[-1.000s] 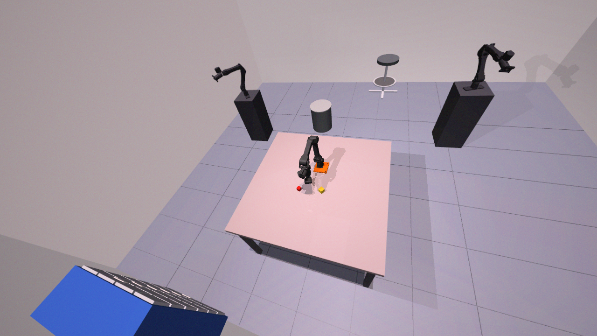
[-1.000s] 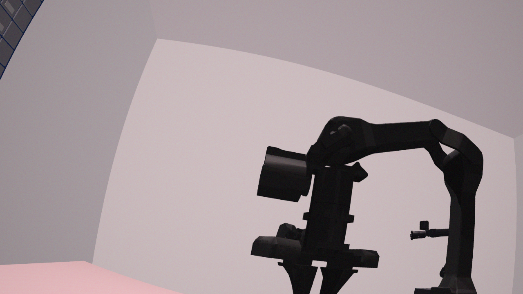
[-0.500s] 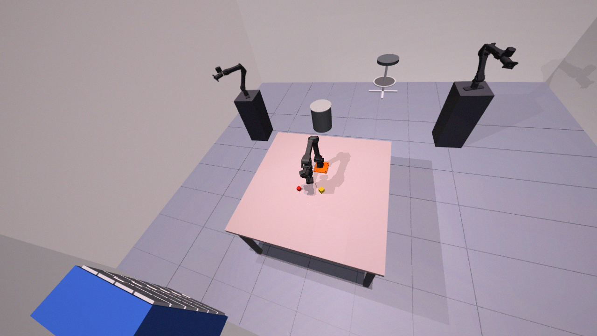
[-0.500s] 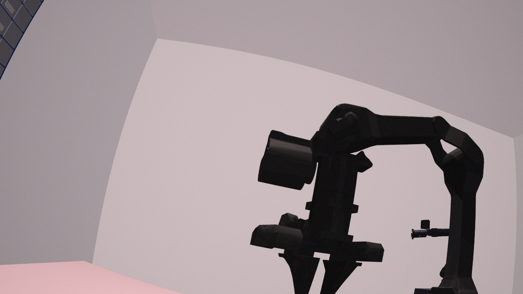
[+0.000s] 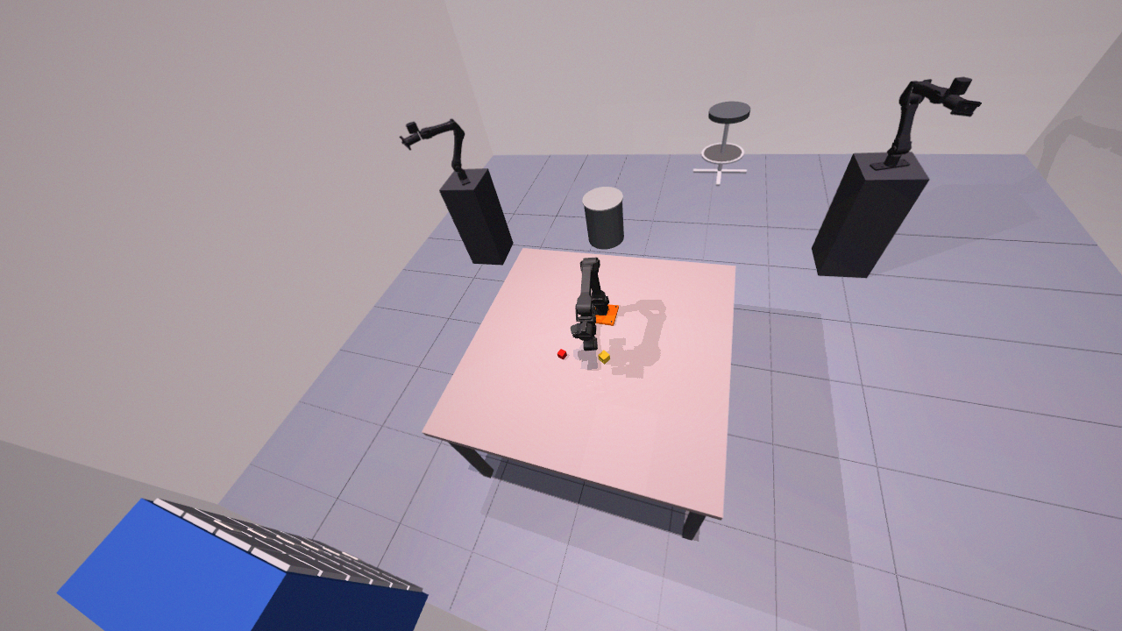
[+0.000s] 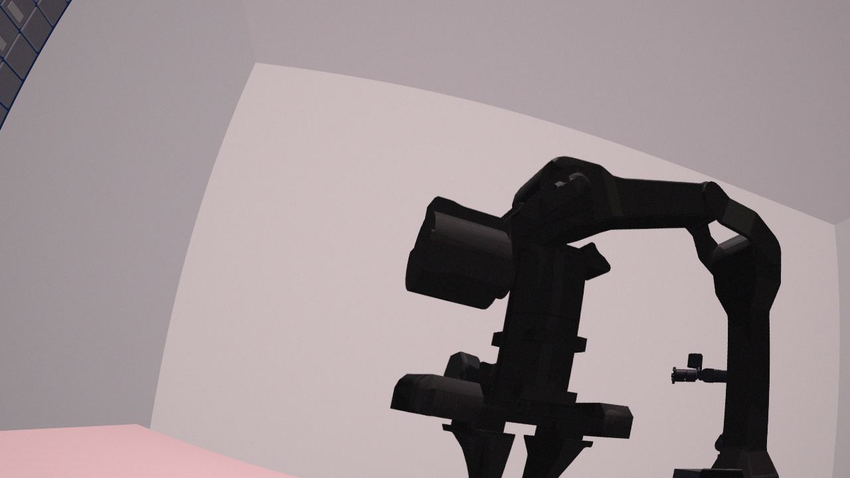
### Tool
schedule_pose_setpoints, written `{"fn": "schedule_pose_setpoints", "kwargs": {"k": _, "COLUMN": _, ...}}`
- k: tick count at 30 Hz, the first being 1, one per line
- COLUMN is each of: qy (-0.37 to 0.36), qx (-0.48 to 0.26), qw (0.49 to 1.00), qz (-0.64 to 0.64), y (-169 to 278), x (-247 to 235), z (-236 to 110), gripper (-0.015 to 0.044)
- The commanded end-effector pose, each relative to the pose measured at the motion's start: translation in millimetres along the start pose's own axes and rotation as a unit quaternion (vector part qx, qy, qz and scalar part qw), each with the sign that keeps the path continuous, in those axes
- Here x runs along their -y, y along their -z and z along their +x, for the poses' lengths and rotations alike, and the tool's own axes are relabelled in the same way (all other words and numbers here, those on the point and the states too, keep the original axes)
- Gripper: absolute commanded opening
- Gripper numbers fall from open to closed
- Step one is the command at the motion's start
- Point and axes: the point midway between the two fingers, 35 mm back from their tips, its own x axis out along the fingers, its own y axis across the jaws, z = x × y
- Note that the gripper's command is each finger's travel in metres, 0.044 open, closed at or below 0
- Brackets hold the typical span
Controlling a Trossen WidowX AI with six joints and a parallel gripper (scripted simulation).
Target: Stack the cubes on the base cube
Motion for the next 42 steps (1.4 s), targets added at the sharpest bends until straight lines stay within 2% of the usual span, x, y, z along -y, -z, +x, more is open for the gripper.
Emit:
{"fn": "schedule_pose_setpoints", "kwargs": {"k": 1, "qy": 0.002, "qx": -0.003, "qw": 1.000, "qz": 0.005, "y": 12, "x": -6, "z": 5, "gripper": 0.0105}}
{"fn": "schedule_pose_setpoints", "kwargs": {"k": 22, "qy": 0.002, "qx": -0.005, "qw": 1.000, "qz": 0.024, "y": 72, "x": -26, "z": 22, "gripper": 0.0105}}
{"fn": "schedule_pose_setpoints", "kwargs": {"k": 34, "qy": 0.002, "qx": -0.005, "qw": 1.000, "qz": 0.024, "y": 73, "x": -26, "z": 23, "gripper": 0.0105}}
{"fn": "schedule_pose_setpoints", "kwargs": {"k": 42, "qy": 0.002, "qx": -0.005, "qw": 1.000, "qz": 0.024, "y": 73, "x": -27, "z": 36, "gripper": 0.0105}}
